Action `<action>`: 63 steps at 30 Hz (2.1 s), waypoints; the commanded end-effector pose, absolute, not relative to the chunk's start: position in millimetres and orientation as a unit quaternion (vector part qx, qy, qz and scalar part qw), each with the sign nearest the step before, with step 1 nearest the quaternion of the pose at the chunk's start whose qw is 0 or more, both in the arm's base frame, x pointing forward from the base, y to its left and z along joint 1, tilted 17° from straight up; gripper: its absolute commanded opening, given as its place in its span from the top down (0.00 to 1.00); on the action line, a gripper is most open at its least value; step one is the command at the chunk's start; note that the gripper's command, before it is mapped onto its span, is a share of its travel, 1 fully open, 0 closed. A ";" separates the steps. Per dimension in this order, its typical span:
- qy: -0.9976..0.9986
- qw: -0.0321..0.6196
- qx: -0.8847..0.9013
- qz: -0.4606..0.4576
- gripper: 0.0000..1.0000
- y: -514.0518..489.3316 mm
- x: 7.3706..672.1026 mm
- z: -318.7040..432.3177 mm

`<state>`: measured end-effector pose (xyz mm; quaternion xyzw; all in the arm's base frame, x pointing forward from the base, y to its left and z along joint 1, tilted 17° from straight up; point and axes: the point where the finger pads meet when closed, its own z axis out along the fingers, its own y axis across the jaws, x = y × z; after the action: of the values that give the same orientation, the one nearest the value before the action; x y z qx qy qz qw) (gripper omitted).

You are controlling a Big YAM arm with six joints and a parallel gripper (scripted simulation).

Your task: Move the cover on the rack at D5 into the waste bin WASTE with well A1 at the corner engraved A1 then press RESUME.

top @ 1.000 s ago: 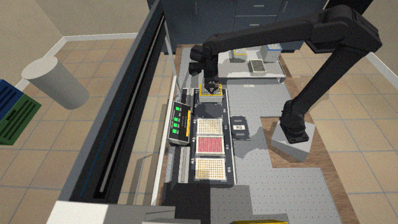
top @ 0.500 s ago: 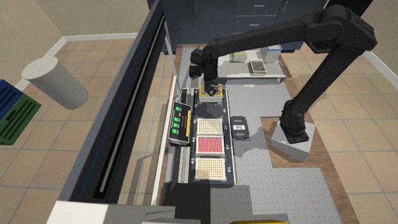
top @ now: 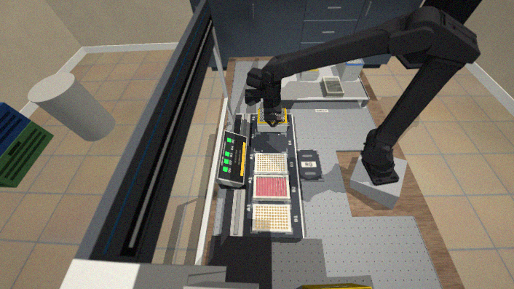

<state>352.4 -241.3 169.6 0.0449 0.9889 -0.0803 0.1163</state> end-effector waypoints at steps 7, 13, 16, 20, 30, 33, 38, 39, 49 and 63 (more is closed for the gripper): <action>0.987 0.128 0.044 -0.088 0.00 -252.7 363.4 163.4; 0.987 0.128 0.044 -0.088 0.00 -249.9 359.6 157.0; 0.986 0.134 0.044 -0.090 0.00 -251.9 366.9 165.3; 0.986 0.134 0.044 -0.090 0.00 -251.9 366.9 165.3; 0.986 0.134 0.044 -0.090 1.00 -251.9 366.9 165.3; 0.986 0.134 0.044 -0.090 1.00 -251.9 366.9 165.3; 0.986 0.134 0.044 -0.090 1.00 -251.9 366.9 165.3; 0.986 0.134 0.044 -0.090 1.00 -251.9 366.9 165.3; 0.986 0.134 0.044 -0.090 1.00 -251.9 366.9 165.3; 0.983 0.149 0.041 -0.099 1.00 -253.2 369.4 192.3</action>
<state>354.9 -244.4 150.6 0.0460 0.9895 -0.0788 0.1121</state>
